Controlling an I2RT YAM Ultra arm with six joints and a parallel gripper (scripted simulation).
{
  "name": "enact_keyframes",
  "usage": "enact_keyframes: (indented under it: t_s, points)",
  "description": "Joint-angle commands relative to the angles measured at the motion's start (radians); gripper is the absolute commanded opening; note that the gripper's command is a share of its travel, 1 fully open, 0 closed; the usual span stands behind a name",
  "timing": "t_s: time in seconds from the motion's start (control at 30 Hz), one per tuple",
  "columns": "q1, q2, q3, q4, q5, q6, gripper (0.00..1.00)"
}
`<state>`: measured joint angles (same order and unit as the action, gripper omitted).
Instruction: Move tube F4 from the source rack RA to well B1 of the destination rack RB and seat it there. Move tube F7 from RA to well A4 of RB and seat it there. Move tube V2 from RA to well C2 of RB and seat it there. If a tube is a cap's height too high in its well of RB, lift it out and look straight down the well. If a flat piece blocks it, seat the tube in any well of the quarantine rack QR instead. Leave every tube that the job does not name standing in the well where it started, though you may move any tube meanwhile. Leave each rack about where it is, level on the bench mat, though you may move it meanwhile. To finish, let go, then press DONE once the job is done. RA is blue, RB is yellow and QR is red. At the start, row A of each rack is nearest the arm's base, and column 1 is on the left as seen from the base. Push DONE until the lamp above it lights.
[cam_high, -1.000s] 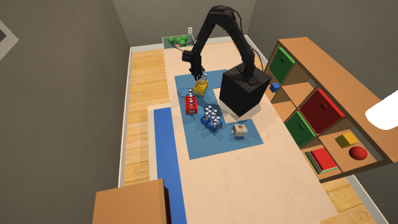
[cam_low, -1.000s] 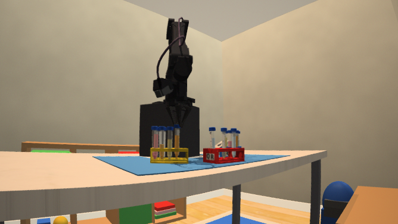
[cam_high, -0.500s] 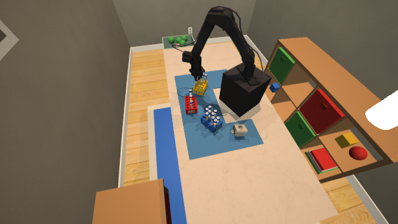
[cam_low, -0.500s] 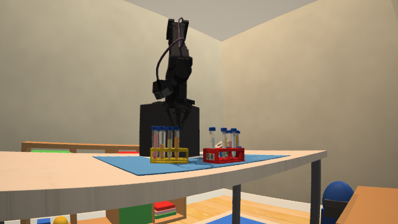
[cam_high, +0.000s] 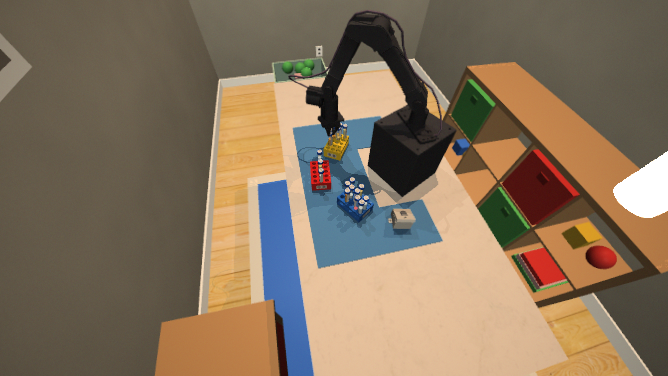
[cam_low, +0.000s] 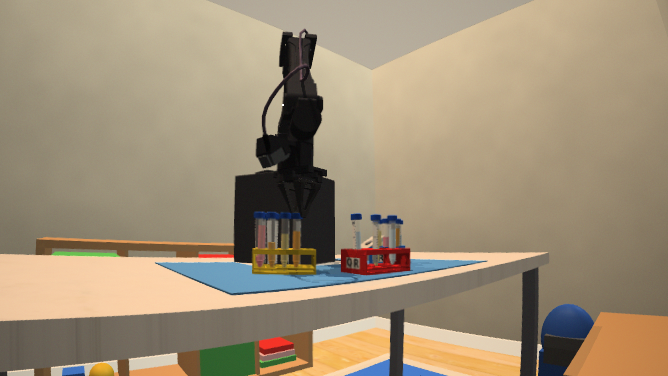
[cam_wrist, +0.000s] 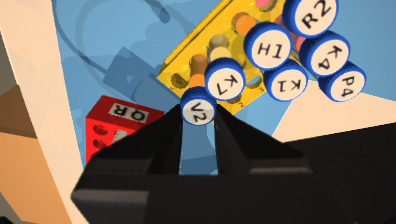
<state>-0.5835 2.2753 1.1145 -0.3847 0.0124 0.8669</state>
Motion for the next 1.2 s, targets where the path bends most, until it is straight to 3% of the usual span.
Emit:
enact_keyframes:
  t_s: [0.0,0.23,0.27,0.57,0.6,1.17]
  points:
    - [0.003,0.001,0.002,0.002,0.000,0.002,0.00]
    - [0.003,0.001,0.002,0.002,0.000,0.002,0.00]
    - [0.003,0.001,0.002,0.002,0.000,0.002,0.24]
    - [0.003,0.001,0.002,0.002,0.000,0.002,0.24]
    - [0.003,0.001,0.002,0.002,0.000,0.002,0.30]
    - [0.003,0.001,0.002,0.002,0.000,0.002,0.30]
